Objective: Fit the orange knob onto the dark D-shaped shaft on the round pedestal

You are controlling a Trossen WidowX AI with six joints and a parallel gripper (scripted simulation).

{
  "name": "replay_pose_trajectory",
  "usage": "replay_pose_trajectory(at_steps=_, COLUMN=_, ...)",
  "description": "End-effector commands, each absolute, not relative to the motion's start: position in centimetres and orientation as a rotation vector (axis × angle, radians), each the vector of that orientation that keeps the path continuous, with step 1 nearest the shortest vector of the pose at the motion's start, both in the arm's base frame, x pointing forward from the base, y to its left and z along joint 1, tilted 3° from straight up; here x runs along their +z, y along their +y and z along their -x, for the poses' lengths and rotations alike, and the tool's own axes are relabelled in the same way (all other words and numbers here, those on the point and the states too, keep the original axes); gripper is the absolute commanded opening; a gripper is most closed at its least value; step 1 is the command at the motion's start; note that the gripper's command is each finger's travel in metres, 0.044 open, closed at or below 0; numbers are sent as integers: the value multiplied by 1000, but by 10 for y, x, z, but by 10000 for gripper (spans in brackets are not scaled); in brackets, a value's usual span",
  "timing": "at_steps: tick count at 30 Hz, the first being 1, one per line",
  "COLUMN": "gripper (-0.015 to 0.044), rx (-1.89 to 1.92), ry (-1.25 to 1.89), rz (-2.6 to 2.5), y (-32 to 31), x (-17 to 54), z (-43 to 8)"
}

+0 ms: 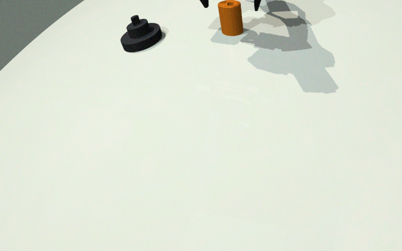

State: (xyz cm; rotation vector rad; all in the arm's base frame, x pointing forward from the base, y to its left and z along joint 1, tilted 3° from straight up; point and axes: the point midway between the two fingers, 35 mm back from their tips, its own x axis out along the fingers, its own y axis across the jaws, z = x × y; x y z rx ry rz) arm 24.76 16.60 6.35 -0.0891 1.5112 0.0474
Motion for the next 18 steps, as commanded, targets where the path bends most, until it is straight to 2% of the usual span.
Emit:
replay_pose_trajectory(at_steps=1, gripper=440, rx=47, ry=1523, rz=110, y=164, x=54, z=-246)
replay_pose_trajectory(at_steps=18, gripper=440, rx=43, ry=1521, rz=104, y=162, x=30, z=-247)
